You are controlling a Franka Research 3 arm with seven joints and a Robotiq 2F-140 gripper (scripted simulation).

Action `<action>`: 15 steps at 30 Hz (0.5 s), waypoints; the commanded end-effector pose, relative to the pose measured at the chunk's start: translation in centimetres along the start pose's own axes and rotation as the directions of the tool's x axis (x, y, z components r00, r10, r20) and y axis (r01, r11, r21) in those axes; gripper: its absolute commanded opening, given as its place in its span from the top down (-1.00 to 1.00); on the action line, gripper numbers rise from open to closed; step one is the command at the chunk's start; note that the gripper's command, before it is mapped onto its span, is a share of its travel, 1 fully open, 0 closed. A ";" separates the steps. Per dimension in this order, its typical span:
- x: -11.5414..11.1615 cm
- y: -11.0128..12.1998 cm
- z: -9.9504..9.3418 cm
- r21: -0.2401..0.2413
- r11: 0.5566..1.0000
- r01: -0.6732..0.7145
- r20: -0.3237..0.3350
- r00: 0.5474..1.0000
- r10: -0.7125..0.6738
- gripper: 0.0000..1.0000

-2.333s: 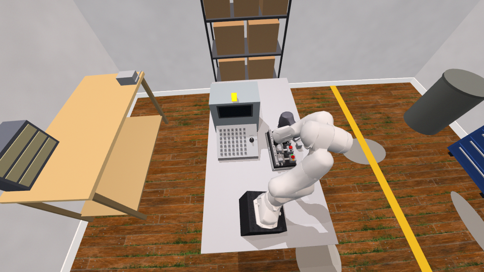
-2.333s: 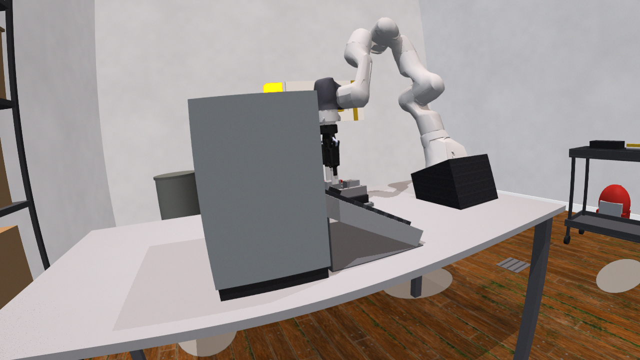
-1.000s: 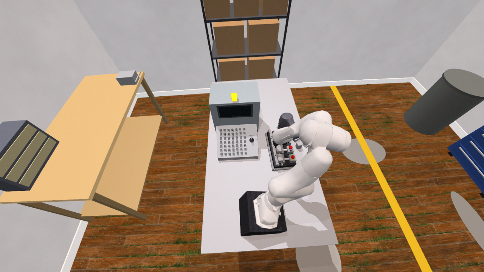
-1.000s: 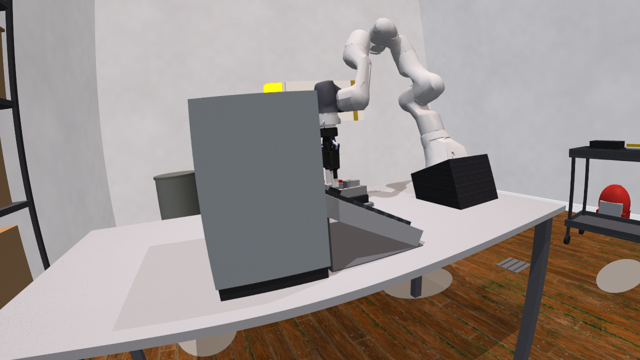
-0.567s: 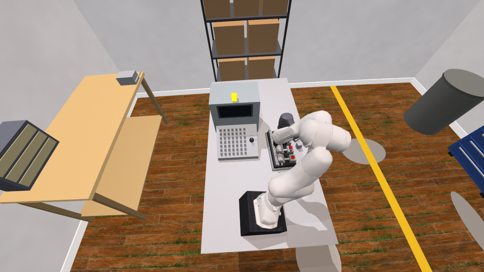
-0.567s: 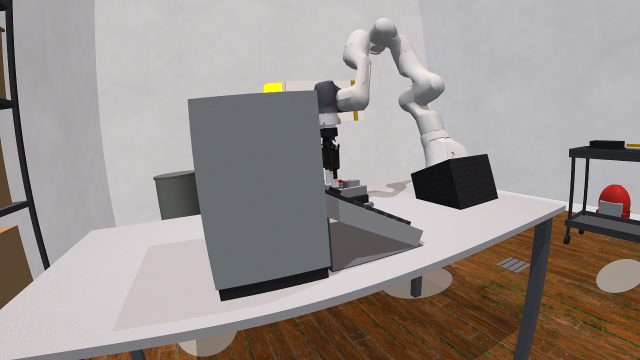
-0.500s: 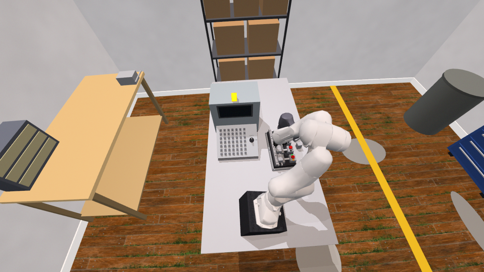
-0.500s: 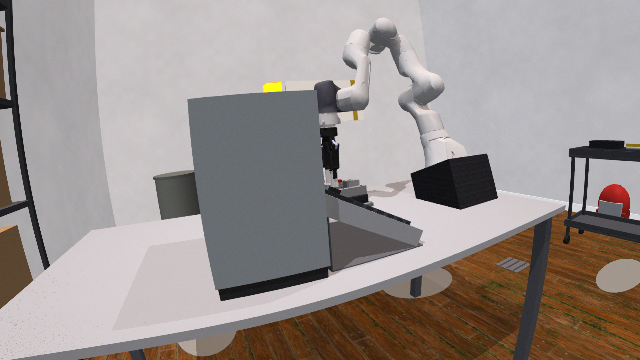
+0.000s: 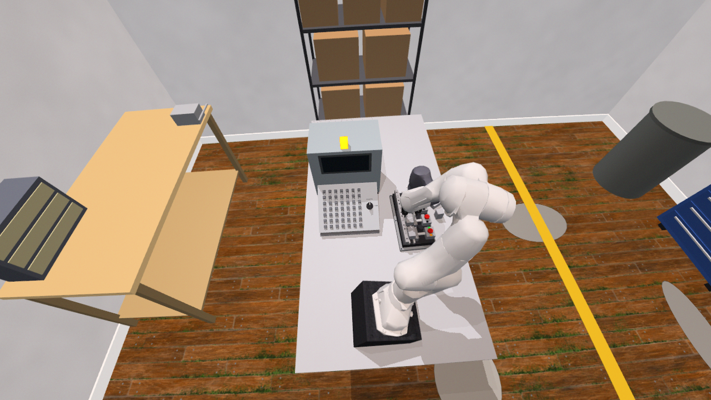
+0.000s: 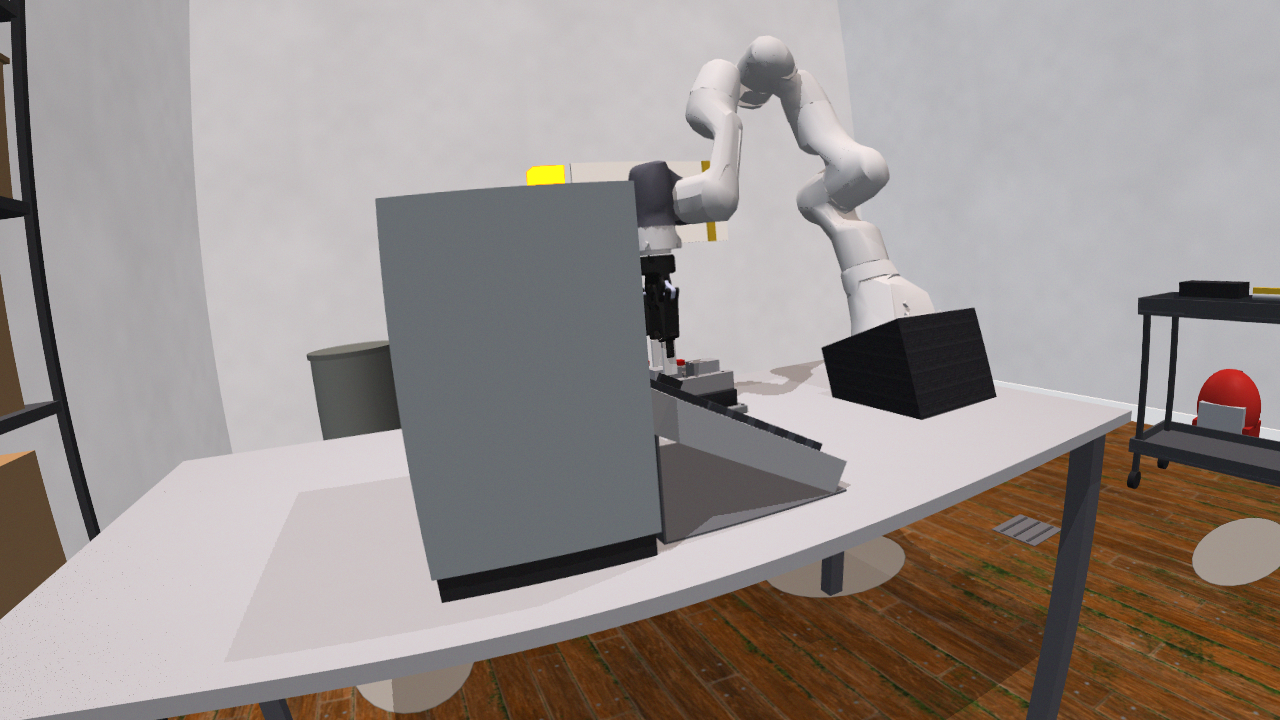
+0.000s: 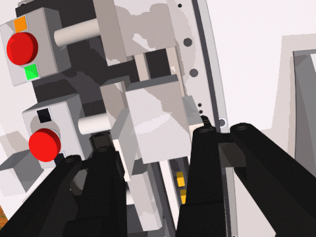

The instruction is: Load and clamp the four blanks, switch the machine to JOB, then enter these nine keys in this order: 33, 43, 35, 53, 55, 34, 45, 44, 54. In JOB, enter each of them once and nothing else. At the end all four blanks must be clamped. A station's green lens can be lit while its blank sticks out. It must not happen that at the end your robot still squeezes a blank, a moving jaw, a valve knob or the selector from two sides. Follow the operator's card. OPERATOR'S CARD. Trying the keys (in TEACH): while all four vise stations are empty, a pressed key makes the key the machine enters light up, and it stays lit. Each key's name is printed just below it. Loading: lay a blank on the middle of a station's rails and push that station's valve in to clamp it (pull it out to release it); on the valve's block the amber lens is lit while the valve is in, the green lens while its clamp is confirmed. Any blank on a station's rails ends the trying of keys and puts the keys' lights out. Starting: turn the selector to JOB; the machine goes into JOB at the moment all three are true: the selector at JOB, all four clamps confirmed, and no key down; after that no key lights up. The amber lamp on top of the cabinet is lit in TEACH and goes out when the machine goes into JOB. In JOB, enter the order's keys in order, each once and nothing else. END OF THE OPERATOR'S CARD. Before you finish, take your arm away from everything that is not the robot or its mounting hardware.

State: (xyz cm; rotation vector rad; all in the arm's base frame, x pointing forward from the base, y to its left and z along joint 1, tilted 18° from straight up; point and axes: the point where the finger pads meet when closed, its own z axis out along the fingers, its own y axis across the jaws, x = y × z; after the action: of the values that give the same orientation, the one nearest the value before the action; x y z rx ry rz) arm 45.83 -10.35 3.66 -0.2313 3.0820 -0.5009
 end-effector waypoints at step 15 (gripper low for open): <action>-0.3 -0.1 -0.1 0.001 1.000 -0.003 0.007 1.000 0.003 0.20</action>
State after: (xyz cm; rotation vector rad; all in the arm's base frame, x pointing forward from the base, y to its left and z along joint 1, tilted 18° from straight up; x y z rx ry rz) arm 45.89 -10.34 3.68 -0.2311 3.0810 -0.5007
